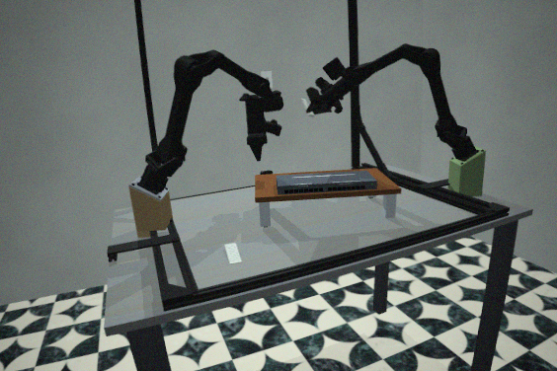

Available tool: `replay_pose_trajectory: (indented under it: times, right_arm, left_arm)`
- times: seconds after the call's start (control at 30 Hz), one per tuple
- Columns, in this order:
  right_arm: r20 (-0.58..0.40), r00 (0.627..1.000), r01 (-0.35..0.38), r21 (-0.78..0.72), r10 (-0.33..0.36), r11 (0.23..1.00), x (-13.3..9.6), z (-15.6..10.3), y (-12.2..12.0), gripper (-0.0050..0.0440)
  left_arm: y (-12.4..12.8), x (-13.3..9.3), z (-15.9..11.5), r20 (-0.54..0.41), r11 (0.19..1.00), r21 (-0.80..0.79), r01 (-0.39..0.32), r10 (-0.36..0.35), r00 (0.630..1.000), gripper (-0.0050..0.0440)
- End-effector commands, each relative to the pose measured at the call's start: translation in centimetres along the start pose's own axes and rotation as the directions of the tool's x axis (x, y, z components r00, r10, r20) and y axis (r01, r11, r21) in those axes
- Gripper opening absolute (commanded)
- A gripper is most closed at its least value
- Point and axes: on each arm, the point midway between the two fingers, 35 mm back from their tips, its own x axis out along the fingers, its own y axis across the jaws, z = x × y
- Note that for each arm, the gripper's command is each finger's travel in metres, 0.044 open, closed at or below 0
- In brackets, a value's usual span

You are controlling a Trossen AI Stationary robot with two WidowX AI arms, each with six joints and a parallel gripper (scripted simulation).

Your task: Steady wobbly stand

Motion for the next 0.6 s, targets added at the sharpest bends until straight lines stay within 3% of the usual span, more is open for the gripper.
replay_pose_trajectory:
  times: [0.0,0.23,0.43,0.57]
  right_arm:
    - [0.0,1.0,0.0,0.0,0.0,1.0,0.0,0.0,0.0,0.0]
    - [0.0,1.0,0.0,0.0,0.0,1.0,0.0,0.0,0.0,0.0]
    - [0.0,1.0,0.0,0.0,0.0,1.0,0.0,0.0,0.0,0.0]
    - [0.0,1.0,0.0,0.0,0.0,1.0,0.0,0.0,0.0,0.0]
  left_arm:
    - [2.5,-1.0,3.6,0.114,0.996,-0.066,-0.057,0.064,0.991,0.0]
    - [7.8,-4.6,10.8,0.349,0.964,-0.231,-0.132,0.209,0.913,0.0]
    - [7.8,-4.6,10.8,0.349,0.964,-0.231,-0.132,0.209,0.913,0.0]
    - [10.4,-7.6,13.8,0.451,0.94,-0.306,-0.15,0.282,0.847,0.0]
